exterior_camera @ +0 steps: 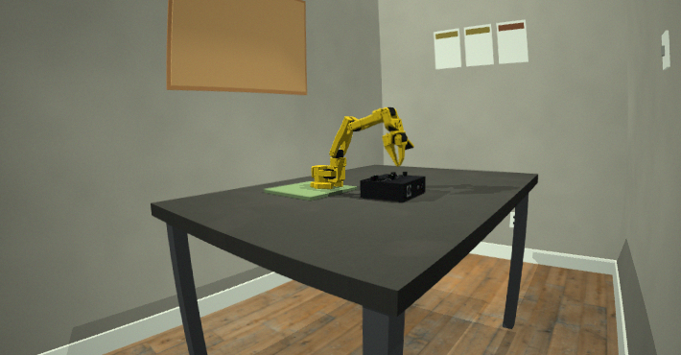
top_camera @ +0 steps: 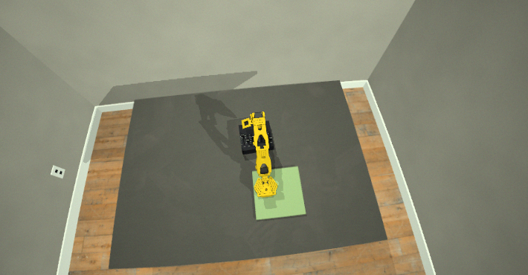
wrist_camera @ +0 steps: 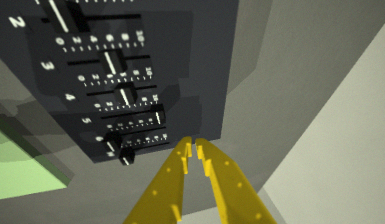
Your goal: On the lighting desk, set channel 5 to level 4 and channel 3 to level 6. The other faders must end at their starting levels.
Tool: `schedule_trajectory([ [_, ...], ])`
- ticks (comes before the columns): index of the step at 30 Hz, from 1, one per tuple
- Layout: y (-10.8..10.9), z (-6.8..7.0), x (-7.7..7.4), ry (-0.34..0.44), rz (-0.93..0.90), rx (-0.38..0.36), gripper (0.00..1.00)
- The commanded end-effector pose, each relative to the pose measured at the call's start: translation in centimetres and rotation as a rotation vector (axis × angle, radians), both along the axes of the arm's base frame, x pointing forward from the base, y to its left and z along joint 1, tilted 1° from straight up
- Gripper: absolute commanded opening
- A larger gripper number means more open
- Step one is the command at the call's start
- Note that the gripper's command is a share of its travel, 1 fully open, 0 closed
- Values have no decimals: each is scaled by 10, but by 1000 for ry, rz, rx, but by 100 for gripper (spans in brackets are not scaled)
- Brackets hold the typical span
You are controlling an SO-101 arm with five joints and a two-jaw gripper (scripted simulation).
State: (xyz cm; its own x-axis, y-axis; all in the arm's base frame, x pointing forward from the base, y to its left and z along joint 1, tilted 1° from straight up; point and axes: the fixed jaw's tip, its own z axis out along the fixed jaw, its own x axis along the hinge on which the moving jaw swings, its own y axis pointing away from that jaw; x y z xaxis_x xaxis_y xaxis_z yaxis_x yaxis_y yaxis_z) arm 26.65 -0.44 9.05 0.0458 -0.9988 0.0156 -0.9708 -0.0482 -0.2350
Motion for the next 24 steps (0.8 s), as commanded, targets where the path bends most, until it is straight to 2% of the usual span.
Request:
schedule_trajectory([
  [1, -1, -5, 0, 27, 3, 0, 0],
  [16, -1, -21, 1, 79, 2, 1, 0],
  [24, -1, -24, 1, 88, 1, 2, 0],
])
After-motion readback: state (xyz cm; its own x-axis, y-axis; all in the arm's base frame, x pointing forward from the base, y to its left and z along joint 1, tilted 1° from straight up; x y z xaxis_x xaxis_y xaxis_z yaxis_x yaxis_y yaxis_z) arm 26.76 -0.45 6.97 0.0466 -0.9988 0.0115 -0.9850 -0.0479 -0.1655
